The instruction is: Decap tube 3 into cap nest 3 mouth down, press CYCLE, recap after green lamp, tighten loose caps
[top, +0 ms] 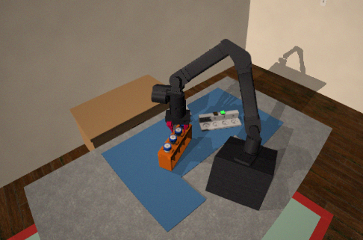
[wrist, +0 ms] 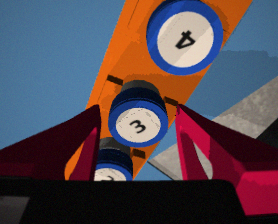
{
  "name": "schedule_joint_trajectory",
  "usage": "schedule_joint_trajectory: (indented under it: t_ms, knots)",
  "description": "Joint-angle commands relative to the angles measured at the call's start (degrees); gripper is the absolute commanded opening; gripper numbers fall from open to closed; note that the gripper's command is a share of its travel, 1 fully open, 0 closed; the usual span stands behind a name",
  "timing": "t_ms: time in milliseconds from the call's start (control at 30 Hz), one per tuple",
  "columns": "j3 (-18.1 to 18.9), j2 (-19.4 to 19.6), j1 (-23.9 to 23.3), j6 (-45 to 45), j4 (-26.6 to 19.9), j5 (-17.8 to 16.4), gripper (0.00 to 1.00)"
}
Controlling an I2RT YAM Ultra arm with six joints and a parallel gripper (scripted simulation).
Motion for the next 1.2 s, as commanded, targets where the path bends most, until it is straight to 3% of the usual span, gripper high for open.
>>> schedule_joint_trajectory:
  t_ms: [0,267,400,500,600,933,1000,1067,1133,1167]
  knots:
    - [0.20,-0.30,0.18,-15.41,-0.12,0.00,0.49]
    - [0.21,-0.30,0.17,-34.52,-0.12,0.00,0.49]
    - [0.23,-0.29,0.16,-48.86,-0.13,-0.01,0.49]
    - [0.23,-0.29,0.15,-48.87,-0.13,0.00,0.49]
    - [0.25,-0.29,0.15,-62.80,-0.13,-0.01,0.49]
    - [0.30,-0.26,0.11,-87.11,-0.14,-0.01,0.49]
    - [0.31,-0.26,0.11,-95.85,-0.14,-0.01,0.49]
    - [0.31,-0.26,0.11,-95.85,-0.14,-0.01,0.49]
    - [0.33,-0.25,0.11,-106.00,-0.15,-0.01,0.49]
    - [0.33,-0.24,0.10,-106.22,-0.15,-0.01,0.49]
